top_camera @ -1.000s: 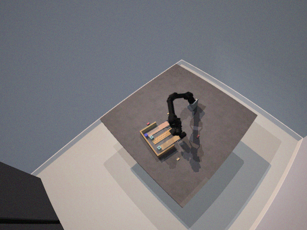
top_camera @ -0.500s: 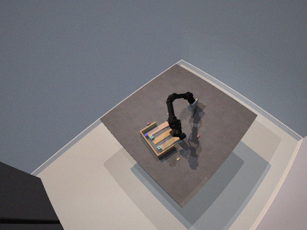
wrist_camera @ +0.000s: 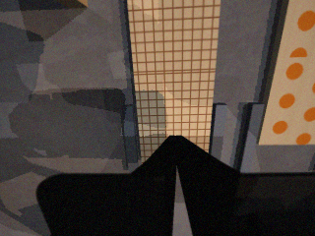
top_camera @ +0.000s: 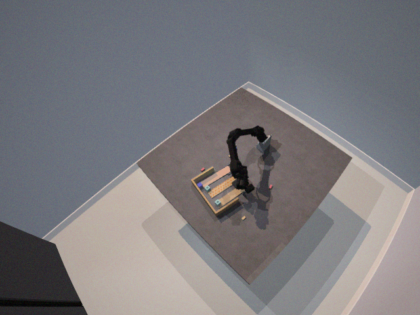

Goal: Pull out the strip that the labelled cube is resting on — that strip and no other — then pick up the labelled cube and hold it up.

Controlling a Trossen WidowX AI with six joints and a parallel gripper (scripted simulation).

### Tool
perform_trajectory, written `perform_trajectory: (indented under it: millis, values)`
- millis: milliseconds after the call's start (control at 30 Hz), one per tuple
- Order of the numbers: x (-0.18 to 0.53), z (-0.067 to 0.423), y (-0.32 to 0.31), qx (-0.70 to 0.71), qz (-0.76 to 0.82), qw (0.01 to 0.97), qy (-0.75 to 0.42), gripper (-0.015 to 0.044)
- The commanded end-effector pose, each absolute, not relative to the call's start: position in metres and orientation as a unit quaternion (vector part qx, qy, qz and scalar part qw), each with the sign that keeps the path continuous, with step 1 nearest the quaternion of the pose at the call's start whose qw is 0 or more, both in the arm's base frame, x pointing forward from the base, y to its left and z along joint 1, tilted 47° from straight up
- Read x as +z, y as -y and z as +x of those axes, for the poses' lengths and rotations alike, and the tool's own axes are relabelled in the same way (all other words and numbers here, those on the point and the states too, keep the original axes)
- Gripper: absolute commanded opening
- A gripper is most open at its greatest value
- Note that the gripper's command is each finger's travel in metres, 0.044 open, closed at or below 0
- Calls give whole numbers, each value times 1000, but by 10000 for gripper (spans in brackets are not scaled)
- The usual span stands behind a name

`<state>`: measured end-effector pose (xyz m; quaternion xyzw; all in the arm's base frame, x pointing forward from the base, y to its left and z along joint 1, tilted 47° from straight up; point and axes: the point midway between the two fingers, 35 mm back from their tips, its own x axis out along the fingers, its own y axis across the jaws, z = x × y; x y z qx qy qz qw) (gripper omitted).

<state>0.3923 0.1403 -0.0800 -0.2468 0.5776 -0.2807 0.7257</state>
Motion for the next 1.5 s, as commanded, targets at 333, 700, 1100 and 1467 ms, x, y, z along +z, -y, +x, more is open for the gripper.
perform_trajectory:
  millis: [333,700,1100,1467]
  values:
    - [-91,393,-130,-281,-252,724,-578,0]
    - [-91,393,-130,-281,-252,724,-578,0]
    - [-91,393,-129,-281,-252,724,-578,0]
    - [-92,394,-129,-281,-252,724,-578,0]
